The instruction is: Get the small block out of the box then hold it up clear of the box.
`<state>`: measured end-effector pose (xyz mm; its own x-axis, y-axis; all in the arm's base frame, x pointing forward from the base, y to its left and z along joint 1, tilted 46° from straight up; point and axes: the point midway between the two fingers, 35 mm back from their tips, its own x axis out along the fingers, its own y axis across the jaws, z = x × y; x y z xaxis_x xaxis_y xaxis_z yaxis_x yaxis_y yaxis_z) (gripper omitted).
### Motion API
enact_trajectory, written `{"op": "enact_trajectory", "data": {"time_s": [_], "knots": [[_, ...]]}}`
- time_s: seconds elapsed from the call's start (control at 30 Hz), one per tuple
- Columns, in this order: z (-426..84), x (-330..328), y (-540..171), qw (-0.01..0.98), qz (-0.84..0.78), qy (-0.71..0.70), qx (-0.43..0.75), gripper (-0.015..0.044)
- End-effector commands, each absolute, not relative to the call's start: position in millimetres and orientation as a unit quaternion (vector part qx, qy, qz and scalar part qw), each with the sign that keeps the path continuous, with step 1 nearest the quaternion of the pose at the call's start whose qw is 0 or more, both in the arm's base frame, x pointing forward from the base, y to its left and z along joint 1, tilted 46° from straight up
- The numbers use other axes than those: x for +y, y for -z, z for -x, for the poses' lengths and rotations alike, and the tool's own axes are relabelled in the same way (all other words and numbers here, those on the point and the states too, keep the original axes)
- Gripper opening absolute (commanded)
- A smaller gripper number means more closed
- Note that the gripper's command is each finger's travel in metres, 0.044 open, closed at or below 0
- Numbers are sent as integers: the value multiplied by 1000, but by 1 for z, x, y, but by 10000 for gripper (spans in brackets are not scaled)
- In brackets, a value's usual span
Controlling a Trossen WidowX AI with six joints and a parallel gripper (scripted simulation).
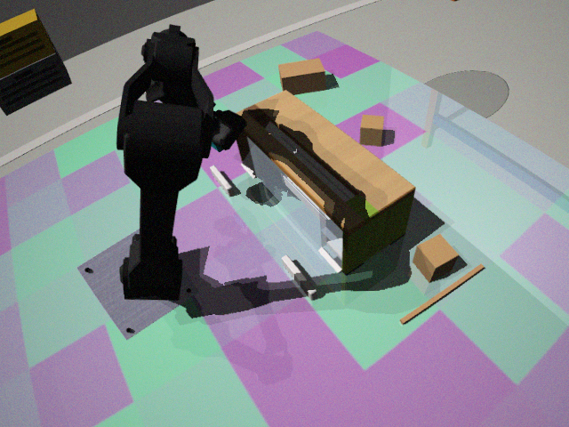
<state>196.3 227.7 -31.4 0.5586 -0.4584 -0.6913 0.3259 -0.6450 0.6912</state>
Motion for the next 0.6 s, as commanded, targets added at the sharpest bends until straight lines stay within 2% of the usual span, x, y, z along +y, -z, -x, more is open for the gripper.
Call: {"op": "enact_trajectory", "data": {"time_s": [0.0,0.3,0.57], "knots": [[-190,234,17,441,-763,473,-7,0],[-175,244,-20,493,-726,473,83,0],[-174,244,-22,496,-723,473,90,0]]}}
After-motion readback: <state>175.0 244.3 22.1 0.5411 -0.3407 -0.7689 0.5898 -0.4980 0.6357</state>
